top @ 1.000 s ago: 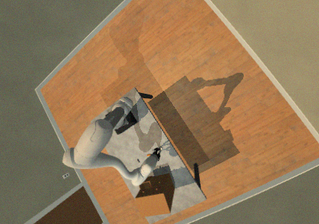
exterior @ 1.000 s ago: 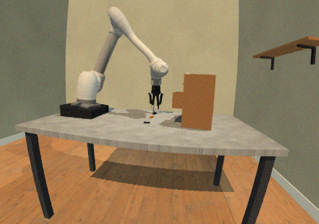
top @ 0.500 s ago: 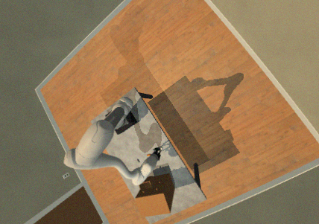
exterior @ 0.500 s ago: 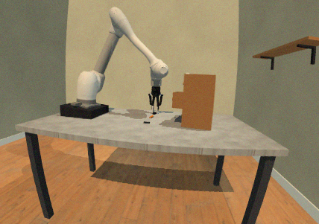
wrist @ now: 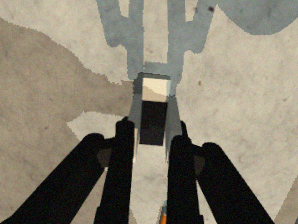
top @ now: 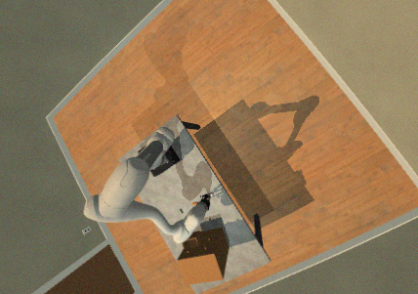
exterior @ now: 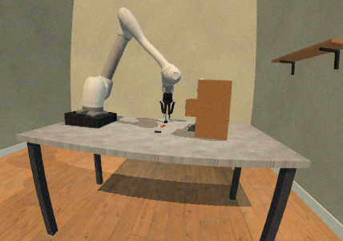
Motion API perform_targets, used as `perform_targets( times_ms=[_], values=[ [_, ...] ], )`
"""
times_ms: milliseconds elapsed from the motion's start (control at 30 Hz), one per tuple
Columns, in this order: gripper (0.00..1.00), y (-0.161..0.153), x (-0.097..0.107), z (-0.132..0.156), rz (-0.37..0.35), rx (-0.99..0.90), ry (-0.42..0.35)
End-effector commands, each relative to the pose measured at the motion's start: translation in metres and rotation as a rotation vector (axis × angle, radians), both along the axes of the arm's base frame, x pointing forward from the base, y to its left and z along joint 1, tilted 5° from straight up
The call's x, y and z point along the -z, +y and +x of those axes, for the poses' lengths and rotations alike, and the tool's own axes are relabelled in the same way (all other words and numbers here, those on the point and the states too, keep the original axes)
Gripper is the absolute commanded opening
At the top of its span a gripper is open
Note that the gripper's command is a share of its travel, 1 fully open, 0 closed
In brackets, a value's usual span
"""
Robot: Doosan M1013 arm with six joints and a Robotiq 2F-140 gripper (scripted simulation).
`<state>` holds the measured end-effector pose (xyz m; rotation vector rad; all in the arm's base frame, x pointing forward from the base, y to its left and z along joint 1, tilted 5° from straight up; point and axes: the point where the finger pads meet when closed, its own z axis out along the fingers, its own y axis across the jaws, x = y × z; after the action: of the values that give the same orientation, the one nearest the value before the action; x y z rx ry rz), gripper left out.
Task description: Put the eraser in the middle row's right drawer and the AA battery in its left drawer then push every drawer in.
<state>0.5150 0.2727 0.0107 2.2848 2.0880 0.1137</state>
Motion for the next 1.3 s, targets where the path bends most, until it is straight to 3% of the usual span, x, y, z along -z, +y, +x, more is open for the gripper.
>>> perform_targets(
  times_ms=[0, 633, 733, 967, 1267],
  values=[
    [0.11, -0.001, 0.003, -0.001, -0.001, 0.000, 0.001],
    [0.11, -0.001, 0.001, -0.001, -0.001, 0.000, 0.001],
    [0.11, -0.002, -0.017, -0.002, -0.001, 0.000, 0.001],
    [0.11, -0.003, -0.091, -0.008, -0.001, 0.000, 0.001],
    [0.11, -0.003, -0.097, -0.009, -0.001, 0.000, 0.001]
  ],
)
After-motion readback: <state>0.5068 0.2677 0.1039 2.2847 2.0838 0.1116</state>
